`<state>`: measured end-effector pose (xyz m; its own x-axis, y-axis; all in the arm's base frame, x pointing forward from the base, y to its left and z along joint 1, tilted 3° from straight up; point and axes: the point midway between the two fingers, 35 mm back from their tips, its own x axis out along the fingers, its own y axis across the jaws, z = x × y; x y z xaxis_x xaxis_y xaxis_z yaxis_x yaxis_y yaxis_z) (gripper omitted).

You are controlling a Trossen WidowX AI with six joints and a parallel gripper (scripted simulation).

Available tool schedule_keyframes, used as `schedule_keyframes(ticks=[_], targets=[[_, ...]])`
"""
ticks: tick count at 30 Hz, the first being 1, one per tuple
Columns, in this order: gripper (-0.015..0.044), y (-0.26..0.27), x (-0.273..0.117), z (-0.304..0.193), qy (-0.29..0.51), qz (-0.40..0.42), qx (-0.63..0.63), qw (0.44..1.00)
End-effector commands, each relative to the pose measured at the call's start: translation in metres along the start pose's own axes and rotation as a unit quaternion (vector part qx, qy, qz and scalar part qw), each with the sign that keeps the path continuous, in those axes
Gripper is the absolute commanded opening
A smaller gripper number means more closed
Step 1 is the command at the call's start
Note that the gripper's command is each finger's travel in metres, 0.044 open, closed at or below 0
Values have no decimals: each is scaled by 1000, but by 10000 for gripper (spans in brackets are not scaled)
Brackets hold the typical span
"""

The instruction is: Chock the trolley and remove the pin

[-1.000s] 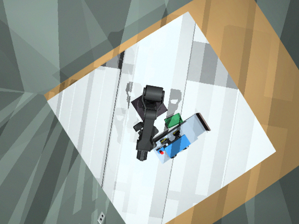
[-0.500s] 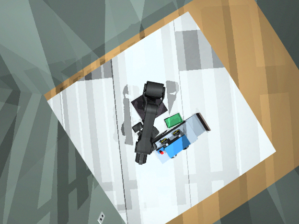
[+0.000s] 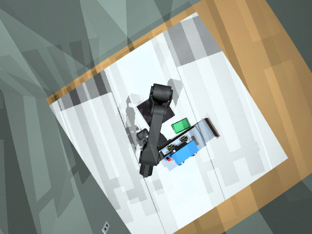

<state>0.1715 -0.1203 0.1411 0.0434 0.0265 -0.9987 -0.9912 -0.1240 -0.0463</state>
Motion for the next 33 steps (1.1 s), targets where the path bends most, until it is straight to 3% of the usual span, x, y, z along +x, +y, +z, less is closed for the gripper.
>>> schedule_keyframes(ticks=[1, 15, 33], targets=[[0, -2, -14, -1, 1, -3, -3, 1000], [0, -4, -34, -2, 1, -3, 8, 1000], [0, -4, -34, -2, 0, -2, 304, 953]])
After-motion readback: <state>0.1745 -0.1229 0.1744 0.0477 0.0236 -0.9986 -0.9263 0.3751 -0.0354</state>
